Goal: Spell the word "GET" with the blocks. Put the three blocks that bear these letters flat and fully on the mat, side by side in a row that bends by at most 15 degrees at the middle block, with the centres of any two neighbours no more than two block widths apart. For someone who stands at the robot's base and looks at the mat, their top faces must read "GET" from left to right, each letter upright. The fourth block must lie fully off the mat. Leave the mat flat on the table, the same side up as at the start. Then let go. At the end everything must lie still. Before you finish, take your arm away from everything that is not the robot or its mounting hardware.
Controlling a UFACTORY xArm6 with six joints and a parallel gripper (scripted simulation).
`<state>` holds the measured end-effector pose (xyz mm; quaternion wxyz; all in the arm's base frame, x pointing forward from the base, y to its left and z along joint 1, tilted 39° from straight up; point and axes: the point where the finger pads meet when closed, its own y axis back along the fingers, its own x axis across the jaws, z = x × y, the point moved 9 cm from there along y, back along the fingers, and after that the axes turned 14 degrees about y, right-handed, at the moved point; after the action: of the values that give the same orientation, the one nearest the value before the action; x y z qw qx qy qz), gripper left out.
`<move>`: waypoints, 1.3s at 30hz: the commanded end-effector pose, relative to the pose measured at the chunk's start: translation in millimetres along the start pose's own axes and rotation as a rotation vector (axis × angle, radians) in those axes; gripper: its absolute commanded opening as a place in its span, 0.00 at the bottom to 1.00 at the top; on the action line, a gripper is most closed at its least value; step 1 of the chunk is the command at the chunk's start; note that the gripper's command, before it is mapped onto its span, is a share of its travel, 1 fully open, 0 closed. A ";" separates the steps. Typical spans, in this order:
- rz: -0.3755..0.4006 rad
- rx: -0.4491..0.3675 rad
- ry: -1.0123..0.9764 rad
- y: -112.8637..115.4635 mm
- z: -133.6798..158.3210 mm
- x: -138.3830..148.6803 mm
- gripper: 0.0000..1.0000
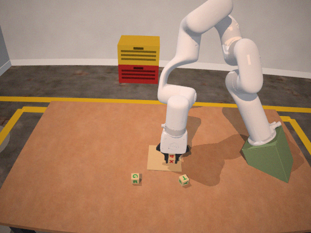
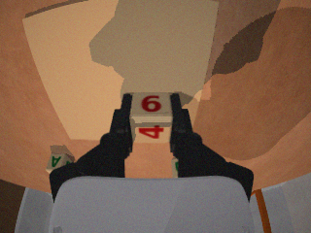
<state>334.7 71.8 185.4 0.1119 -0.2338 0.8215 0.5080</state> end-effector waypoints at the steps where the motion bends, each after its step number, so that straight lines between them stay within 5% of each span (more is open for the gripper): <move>1: -0.002 -0.001 -0.001 0.5 0.0 -0.8 0.27; 27: -0.002 -0.001 -0.001 3.4 0.0 -0.8 0.27; 39: -0.002 -0.001 -0.001 63.0 0.0 -0.7 0.27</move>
<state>321.4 82.8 205.9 0.1134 -0.2362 0.8198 0.5091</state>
